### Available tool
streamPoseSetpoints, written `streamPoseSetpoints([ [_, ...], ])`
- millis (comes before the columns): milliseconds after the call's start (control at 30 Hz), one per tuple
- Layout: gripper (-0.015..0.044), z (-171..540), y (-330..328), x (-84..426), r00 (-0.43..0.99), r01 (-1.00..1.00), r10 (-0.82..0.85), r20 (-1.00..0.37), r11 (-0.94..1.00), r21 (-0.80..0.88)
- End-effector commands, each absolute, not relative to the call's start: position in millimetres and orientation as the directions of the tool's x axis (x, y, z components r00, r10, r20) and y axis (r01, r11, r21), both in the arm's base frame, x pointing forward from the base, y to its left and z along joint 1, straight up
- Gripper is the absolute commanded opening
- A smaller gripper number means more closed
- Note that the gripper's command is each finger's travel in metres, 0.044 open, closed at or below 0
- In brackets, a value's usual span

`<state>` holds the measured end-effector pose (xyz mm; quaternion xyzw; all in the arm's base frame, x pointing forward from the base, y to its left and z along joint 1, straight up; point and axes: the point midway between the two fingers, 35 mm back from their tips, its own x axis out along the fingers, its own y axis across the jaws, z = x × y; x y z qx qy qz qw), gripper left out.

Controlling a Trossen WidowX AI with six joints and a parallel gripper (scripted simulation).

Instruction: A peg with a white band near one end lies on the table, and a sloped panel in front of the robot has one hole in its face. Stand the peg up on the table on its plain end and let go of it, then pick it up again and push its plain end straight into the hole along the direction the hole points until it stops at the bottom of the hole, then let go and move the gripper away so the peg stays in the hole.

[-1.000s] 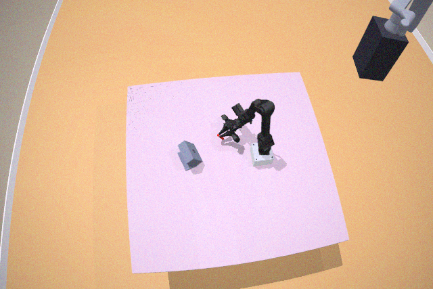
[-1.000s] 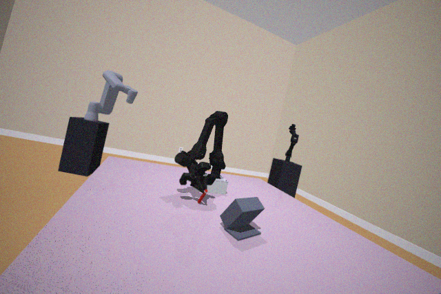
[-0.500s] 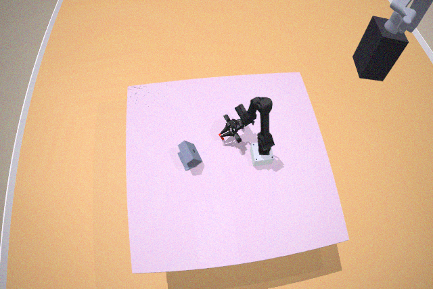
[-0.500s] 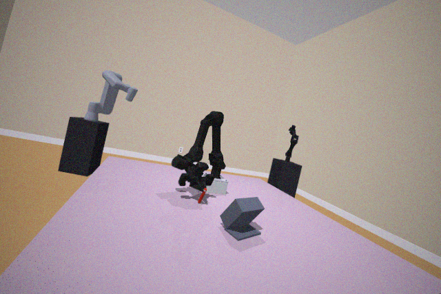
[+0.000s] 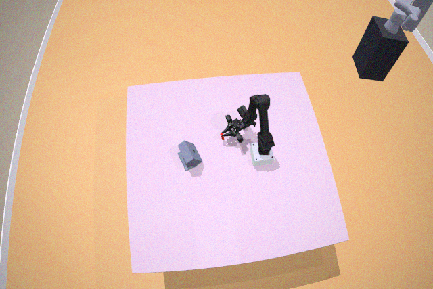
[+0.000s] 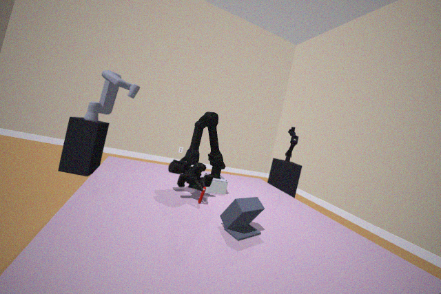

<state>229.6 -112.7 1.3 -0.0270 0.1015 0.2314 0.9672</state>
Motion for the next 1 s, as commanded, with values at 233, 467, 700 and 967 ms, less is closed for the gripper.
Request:
streamPoseSetpoints([
  [233, 0.0049, 2.2, -115.9, 226.5, 0.878, -0.453, 0.443, -0.181, 0.891, -0.013],
  [467, 0.0049, -1.1, -114.8, 226.7, 0.878, -0.452, 0.445, -0.176, 0.892, -0.004],
  [700, 0.0049, -3.9, -114.2, 226.3, 0.878, -0.452, 0.446, -0.176, 0.892, 0.003],
  [967, 0.0049, -3.4, -114.7, 224.3, 0.878, -0.451, 0.446, -0.173, 0.892, 0.007],
])
